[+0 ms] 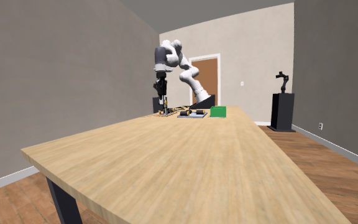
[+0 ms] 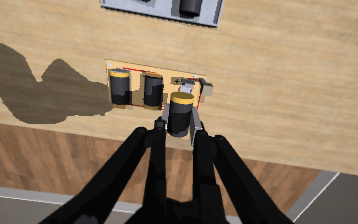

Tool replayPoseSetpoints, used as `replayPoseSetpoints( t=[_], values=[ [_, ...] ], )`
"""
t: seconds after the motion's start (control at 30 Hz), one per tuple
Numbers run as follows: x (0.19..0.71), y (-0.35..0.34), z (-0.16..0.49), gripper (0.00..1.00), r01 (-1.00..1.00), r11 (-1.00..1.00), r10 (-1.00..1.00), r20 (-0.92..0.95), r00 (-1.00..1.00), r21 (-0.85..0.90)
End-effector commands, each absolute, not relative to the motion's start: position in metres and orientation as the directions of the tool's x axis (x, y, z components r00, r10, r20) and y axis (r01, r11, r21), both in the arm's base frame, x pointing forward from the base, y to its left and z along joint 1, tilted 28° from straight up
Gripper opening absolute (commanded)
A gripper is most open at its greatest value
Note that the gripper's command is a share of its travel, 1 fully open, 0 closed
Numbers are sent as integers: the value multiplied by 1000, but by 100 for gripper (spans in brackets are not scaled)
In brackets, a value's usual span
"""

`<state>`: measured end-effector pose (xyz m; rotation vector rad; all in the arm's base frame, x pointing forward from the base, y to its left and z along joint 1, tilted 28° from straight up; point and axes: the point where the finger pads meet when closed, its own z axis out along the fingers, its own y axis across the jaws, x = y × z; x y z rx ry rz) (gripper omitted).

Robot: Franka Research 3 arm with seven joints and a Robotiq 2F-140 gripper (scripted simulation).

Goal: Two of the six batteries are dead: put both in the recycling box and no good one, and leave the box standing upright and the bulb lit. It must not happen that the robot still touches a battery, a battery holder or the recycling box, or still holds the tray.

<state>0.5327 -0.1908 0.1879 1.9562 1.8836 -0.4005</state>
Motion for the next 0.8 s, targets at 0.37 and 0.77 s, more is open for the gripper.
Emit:
replayPoseSetpoints(
  t=[0.37, 0.77],
  values=[
    [543, -200, 164, 16, 995, 14, 890, -454, 33, 98],
    [543, -200, 164, 16, 995, 14, 890, -454, 33, 98]
  ],
)
